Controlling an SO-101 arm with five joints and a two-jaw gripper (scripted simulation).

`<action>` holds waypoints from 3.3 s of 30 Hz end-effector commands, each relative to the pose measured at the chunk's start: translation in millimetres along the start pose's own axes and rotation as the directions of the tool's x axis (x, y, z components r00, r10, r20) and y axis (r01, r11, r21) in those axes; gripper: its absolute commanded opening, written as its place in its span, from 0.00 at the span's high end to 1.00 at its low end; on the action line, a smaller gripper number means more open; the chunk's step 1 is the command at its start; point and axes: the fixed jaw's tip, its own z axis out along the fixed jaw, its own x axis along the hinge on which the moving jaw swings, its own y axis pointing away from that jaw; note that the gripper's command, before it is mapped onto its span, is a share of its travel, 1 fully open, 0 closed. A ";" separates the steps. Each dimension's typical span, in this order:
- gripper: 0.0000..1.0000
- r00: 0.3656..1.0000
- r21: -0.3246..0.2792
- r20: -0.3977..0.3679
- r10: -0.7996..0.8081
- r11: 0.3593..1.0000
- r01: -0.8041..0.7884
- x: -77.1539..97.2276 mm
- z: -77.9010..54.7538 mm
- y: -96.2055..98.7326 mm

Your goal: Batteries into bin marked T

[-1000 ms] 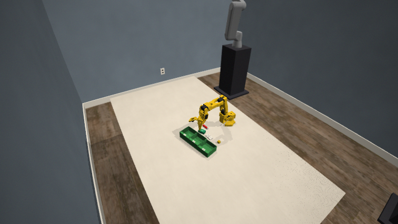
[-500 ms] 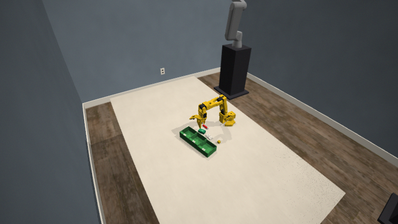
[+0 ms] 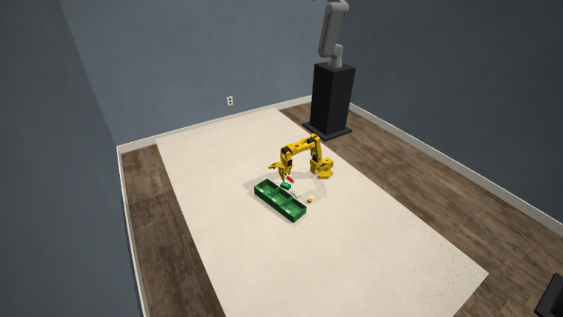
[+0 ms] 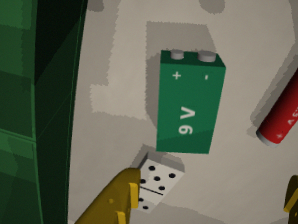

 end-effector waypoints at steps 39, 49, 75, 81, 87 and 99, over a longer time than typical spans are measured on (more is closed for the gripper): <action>0.70 1.000 -0.031 0.015 0.015 0.999 -0.015 -3.3 37.9 2.5; 0.70 1.000 -0.031 0.015 0.015 0.999 -0.015 -3.1 41.6 2.2; 0.71 1.000 -0.020 0.009 0.013 1.000 -0.013 -2.8 47.9 2.0; 0.75 1.000 -0.020 0.009 0.013 1.000 -0.013 -2.8 47.9 2.0; 0.79 1.000 -0.020 0.009 0.013 1.000 -0.013 -2.8 47.9 2.0; 0.93 1.000 -0.020 0.009 0.013 1.000 -0.013 -2.8 47.9 2.0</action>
